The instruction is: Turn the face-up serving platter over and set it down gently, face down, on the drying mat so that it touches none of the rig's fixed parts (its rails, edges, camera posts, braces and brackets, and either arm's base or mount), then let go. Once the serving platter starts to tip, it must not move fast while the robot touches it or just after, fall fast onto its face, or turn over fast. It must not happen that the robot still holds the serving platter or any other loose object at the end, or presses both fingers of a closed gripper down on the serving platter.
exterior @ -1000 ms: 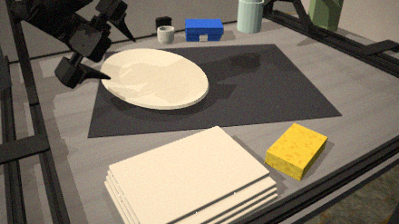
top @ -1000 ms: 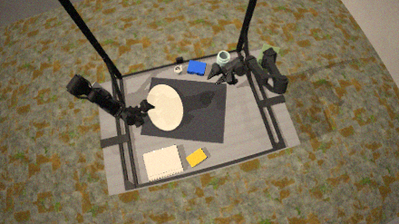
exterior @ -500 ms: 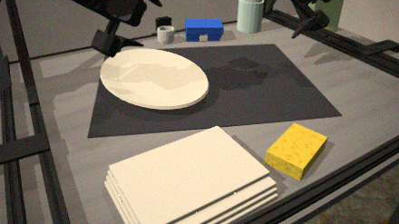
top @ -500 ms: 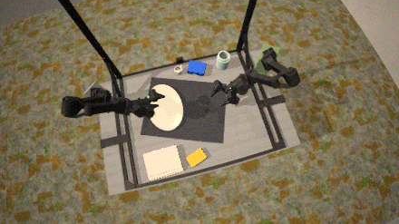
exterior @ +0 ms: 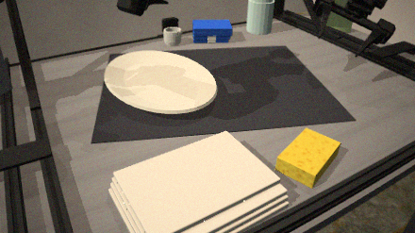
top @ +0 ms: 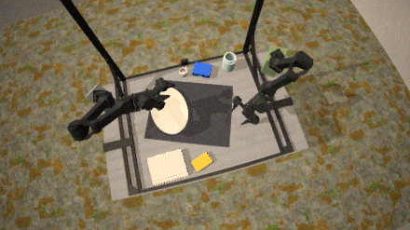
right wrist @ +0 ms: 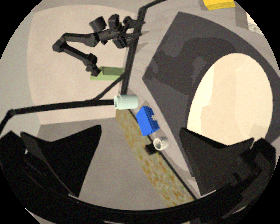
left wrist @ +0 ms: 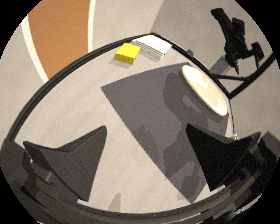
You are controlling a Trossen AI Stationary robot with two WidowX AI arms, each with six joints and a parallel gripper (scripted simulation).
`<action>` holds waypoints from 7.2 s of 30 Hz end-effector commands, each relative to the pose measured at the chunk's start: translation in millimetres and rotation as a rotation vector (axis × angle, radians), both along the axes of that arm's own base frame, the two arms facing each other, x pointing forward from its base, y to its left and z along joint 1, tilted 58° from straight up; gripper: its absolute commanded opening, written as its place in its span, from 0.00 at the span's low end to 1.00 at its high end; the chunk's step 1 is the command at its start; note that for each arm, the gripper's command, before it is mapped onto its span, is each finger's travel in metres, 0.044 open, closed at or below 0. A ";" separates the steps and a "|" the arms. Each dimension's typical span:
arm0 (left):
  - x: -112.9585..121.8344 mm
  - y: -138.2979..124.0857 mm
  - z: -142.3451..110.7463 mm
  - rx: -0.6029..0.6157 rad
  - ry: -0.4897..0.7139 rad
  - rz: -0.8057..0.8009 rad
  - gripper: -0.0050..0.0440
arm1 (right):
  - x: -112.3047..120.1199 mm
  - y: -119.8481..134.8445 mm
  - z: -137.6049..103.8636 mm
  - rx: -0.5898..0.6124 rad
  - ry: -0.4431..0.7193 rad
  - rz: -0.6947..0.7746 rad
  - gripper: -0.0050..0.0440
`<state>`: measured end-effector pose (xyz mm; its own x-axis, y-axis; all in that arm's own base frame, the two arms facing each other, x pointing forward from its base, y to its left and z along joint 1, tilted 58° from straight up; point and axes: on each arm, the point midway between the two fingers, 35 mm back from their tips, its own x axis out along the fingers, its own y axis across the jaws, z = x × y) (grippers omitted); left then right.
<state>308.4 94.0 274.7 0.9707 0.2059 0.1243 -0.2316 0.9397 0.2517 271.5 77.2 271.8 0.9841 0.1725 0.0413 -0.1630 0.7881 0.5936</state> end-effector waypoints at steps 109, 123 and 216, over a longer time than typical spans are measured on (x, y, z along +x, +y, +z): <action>91.8 -256.4 -31.5 0.562 -0.289 -0.345 1.00 | -9.5 -202.1 -136.3 0.134 0.102 -0.291 1.00; 91.8 -256.4 -31.5 0.562 -0.289 -0.345 1.00 | -7.1 -196.9 -130.4 0.134 0.102 -0.291 1.00; 91.8 -256.4 -31.5 0.562 -0.289 -0.345 1.00 | -13.5 -50.5 11.2 0.135 0.007 -0.180 1.00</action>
